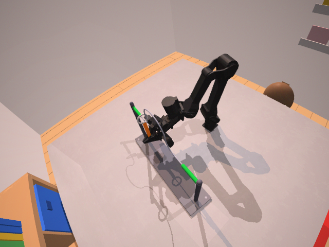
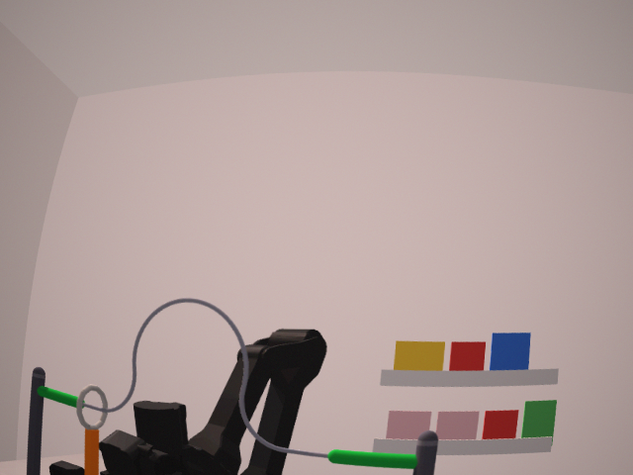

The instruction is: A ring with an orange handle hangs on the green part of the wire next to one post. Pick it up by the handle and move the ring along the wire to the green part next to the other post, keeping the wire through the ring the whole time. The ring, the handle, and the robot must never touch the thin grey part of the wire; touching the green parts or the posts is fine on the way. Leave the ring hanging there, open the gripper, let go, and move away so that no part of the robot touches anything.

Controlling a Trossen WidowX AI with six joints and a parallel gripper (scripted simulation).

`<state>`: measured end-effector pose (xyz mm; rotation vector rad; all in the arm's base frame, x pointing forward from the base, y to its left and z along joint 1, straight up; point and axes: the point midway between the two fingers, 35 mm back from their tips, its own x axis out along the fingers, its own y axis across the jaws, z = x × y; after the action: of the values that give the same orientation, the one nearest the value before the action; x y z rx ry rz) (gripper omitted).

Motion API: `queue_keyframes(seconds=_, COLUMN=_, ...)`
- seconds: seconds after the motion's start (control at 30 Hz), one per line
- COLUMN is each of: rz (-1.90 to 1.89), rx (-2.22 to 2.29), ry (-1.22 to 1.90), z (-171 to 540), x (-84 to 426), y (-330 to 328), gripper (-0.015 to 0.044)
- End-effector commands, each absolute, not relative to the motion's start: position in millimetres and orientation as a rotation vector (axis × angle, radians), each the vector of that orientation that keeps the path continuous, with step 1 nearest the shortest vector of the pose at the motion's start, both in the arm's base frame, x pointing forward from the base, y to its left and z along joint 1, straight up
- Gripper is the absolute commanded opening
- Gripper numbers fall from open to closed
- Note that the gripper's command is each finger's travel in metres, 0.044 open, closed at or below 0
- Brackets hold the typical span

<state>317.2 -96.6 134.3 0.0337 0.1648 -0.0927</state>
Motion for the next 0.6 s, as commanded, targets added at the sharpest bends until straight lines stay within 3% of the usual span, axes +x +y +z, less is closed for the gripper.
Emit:
queue_keyframes(seconds=0.0, rz=-0.094, rx=0.055, ry=0.161, z=135, x=316, y=-91, gripper=-0.015)
queue_keyframes(seconds=0.57, rz=-0.071, rx=0.274, ry=0.149, z=140, x=321, y=-49, gripper=-0.015)
